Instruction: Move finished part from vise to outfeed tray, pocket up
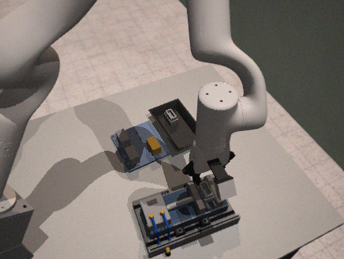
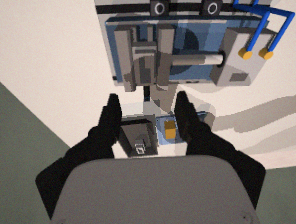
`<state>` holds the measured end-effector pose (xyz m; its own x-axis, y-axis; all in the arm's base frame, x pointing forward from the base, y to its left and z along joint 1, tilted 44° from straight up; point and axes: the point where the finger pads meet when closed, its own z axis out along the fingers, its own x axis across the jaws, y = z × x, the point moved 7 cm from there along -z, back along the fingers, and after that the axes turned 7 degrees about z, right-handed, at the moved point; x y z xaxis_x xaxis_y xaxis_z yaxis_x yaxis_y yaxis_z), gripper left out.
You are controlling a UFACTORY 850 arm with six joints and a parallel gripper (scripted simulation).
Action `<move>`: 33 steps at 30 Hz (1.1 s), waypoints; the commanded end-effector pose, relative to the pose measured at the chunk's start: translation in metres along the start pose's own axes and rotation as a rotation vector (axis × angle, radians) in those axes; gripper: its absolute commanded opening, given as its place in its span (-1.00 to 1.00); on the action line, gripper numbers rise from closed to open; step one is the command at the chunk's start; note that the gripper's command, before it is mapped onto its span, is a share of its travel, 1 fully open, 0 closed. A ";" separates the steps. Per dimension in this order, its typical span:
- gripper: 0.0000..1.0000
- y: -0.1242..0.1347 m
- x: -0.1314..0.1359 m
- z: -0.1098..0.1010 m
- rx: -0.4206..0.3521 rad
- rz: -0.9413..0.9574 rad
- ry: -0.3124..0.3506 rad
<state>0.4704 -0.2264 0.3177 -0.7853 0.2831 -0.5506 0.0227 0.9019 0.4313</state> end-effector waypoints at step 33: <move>0.37 0.000 -0.001 0.021 -0.003 0.000 0.002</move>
<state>0.4830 -0.2200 0.3037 -0.7875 0.2830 -0.5475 0.0212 0.9003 0.4348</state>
